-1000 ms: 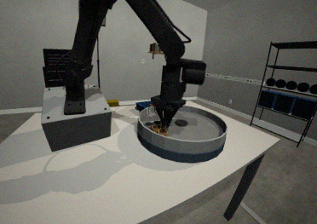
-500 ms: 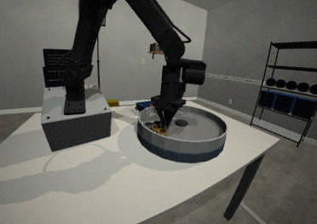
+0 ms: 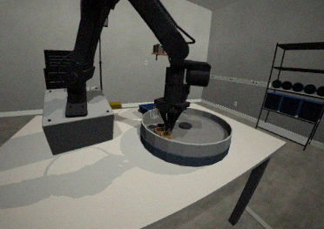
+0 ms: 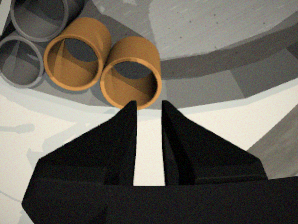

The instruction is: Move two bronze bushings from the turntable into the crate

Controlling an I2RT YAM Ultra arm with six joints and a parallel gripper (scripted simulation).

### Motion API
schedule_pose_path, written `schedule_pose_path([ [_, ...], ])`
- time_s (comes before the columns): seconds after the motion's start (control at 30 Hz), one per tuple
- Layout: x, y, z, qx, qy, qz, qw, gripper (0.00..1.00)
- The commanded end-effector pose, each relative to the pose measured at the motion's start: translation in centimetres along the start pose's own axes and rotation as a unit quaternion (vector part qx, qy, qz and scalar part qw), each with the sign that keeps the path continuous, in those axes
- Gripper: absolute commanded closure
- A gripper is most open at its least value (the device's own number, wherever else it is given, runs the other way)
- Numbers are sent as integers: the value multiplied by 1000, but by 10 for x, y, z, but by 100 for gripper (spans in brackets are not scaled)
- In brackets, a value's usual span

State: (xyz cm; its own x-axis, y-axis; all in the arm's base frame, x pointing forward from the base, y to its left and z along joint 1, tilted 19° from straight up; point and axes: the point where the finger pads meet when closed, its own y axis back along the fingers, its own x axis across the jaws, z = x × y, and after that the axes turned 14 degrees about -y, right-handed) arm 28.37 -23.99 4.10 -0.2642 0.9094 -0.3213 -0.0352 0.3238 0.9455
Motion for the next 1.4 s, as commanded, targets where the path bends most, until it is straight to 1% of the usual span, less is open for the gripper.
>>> schedule_pose_path([
  [0.0,-13,17,5,-21,-6,-14,1000,85],
  [0.4,-15,17,5,-20,-6,-13,1000,85],
  [0.53,-14,15,9,-22,-2,-14,1000,85],
  [1.37,-14,15,9,-22,-3,-14,1000,85],
])
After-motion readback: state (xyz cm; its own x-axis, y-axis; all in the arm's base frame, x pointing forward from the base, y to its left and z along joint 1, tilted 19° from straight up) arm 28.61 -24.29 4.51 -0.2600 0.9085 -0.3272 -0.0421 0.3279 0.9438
